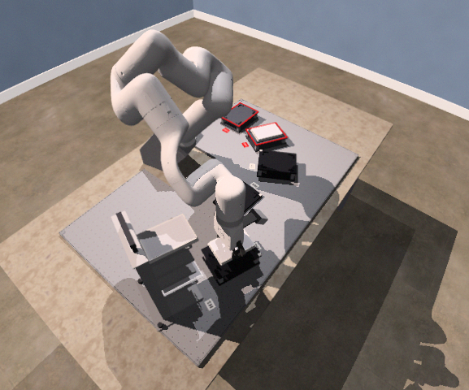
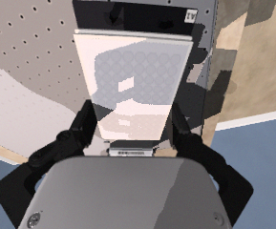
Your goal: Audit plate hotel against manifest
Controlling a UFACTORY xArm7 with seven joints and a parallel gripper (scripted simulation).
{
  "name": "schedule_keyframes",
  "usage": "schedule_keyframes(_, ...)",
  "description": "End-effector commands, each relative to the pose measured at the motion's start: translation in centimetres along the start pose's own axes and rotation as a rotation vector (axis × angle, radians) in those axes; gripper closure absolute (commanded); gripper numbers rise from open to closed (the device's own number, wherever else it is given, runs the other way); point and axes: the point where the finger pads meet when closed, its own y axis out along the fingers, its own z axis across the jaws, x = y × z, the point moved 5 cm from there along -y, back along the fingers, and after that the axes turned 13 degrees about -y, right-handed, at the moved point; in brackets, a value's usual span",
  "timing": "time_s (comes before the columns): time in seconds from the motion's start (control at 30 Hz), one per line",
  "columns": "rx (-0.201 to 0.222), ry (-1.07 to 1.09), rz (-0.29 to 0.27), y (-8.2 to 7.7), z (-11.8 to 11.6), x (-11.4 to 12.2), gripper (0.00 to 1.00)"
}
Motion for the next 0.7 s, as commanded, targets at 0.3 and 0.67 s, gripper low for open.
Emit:
schedule_keyframes(0.3,0.003,0.000,-0.002,-1.0,0.1,0.1,1.00)
schedule_keyframes(0.67,0.003,0.000,-0.002,-1.6,0.1,0.1,1.00)
